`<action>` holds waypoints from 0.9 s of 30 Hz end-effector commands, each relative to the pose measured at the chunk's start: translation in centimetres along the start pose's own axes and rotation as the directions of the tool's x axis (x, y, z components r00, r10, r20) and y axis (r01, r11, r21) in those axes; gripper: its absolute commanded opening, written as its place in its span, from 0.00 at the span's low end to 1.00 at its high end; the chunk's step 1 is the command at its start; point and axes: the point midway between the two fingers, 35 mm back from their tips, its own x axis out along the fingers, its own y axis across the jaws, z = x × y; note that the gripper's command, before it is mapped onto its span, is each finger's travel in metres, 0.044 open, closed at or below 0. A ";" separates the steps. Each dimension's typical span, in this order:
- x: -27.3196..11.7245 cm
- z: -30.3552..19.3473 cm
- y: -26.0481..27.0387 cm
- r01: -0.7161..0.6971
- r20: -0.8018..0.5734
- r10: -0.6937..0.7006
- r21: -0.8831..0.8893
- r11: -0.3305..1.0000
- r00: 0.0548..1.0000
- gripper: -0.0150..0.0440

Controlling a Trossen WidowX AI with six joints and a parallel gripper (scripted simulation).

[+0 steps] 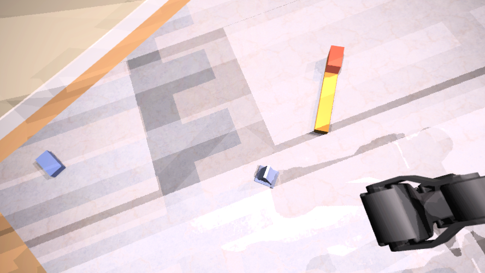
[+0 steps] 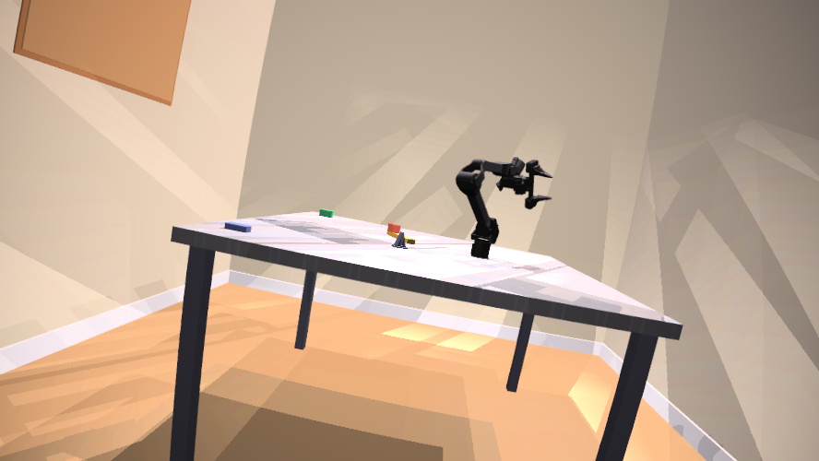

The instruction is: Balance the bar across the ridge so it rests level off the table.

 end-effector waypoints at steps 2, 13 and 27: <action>-0.1 -0.2 -0.1 0.009 -0.011 -0.009 -0.023 1.000 1.000 0.84; -2.3 -3.9 -2.4 0.091 -0.196 -0.175 -0.372 0.924 0.965 0.79; -5.4 -7.4 -4.6 0.002 -0.344 -0.331 -0.691 0.723 0.879 0.79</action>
